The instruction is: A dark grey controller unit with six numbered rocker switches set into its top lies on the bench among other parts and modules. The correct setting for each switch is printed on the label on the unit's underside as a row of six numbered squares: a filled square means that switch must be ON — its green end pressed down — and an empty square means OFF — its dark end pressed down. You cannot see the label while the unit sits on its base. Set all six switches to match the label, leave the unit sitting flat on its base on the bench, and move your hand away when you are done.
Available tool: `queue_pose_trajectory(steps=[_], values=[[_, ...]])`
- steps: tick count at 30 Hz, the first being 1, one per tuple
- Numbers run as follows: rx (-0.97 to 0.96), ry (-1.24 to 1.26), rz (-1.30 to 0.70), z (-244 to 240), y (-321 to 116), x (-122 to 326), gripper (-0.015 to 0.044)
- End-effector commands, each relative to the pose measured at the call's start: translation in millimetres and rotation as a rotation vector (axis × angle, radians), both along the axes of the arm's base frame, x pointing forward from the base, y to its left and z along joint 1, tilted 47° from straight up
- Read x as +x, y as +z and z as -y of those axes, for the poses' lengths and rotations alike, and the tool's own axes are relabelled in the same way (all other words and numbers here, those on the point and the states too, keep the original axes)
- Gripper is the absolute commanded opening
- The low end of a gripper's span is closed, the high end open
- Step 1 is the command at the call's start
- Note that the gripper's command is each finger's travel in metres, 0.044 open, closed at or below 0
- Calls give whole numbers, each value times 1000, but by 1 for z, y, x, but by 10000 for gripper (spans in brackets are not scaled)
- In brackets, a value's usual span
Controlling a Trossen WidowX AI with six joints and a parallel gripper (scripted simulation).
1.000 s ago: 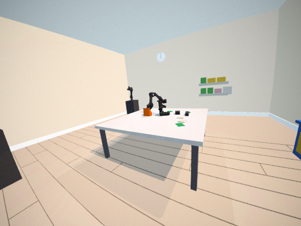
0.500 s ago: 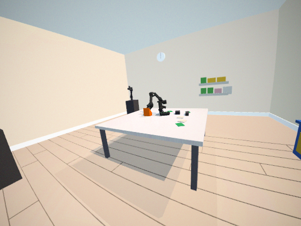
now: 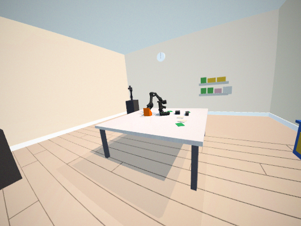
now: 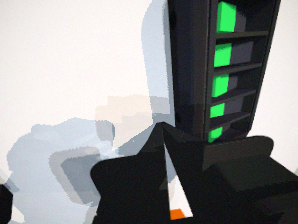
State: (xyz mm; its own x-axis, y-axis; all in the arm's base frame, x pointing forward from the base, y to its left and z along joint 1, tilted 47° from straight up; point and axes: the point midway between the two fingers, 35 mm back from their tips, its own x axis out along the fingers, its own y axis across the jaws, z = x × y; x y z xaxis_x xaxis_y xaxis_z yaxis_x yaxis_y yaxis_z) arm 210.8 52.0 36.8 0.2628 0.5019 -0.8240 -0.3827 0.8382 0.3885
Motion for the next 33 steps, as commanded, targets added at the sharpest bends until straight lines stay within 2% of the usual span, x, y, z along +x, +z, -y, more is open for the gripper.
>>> queue_pose_trajectory(steps=[1, 33], values=[[-2, 5, -3, 1, -2, 1, 0], [-3, 4, -2, 18, -18, 15, 0]])
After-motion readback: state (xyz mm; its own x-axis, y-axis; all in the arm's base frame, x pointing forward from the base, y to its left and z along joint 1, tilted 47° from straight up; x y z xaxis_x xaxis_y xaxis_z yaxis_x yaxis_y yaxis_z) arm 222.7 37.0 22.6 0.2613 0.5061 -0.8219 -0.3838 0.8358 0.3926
